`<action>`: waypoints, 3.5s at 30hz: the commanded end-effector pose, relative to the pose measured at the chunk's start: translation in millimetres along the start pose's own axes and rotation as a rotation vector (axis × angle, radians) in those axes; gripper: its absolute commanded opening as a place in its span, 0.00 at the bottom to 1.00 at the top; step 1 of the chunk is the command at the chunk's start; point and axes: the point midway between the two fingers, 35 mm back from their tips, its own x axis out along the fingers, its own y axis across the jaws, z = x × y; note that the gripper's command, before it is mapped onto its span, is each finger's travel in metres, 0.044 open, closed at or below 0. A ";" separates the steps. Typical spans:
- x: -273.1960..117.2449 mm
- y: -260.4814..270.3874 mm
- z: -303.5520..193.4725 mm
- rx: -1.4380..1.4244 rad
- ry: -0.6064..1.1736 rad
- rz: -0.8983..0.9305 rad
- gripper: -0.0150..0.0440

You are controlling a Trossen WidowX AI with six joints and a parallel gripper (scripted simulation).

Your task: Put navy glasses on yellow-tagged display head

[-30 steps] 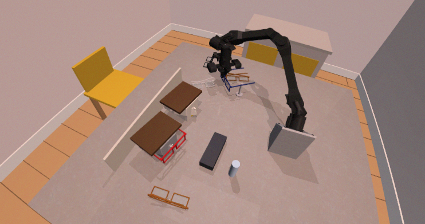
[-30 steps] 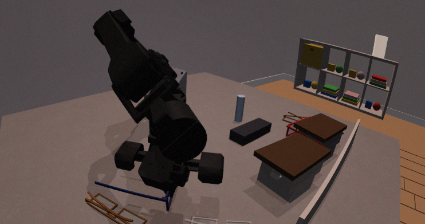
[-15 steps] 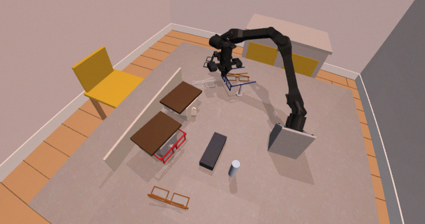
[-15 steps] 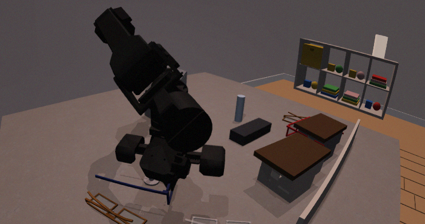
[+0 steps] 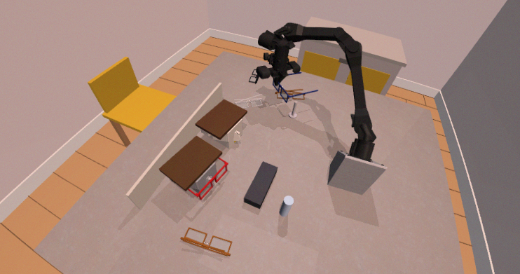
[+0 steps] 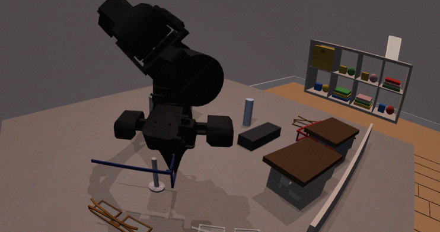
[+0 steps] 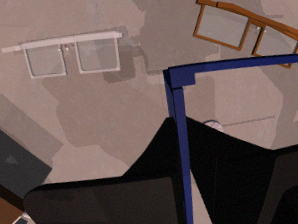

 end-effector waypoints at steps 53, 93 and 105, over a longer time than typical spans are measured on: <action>-94.5 -68.1 -141.7 -1.638 -0.529 0.118 0.25; -76.8 -63.8 -227.8 -2.423 -0.950 -0.221 0.25; -76.8 -63.8 -227.8 -2.423 -0.950 -0.221 0.25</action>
